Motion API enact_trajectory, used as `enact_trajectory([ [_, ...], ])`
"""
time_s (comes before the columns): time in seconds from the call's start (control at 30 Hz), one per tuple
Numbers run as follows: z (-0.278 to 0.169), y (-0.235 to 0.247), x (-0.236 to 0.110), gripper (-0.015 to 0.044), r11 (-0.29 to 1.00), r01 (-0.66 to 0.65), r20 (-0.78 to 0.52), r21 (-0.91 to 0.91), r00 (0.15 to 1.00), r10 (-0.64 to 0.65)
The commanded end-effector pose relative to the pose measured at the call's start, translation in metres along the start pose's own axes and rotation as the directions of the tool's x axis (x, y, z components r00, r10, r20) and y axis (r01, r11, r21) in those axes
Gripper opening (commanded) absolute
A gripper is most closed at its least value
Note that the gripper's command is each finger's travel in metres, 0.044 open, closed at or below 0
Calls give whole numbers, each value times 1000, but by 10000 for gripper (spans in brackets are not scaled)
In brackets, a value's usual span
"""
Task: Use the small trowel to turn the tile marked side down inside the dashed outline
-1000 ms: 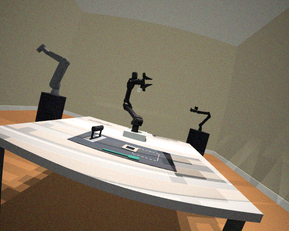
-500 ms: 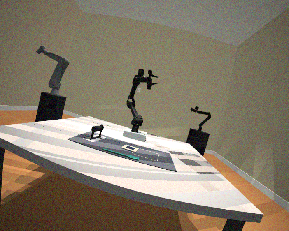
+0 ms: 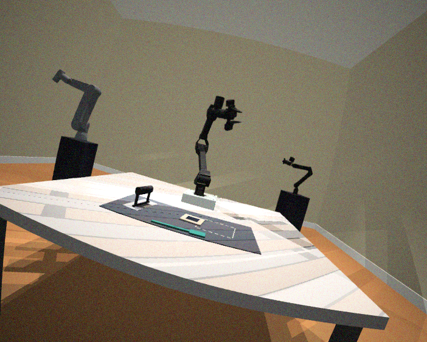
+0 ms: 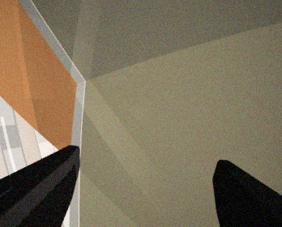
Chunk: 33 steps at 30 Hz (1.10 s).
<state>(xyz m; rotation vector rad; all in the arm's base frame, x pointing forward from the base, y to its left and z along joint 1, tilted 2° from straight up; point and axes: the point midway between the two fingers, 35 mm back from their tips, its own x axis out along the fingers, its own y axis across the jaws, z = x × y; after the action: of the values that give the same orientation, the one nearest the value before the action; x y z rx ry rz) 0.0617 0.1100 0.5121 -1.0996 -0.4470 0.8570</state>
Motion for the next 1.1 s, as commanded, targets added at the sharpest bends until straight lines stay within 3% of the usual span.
enact_trajectory([
  [0.0,-27,-5,20,270,996,-19,-95,84,995,27],
  [0.47,-143,-23,75,270,933,39,-400,358,909,115],
  [1.07,-292,-9,84,270,745,251,-653,618,692,308],
])
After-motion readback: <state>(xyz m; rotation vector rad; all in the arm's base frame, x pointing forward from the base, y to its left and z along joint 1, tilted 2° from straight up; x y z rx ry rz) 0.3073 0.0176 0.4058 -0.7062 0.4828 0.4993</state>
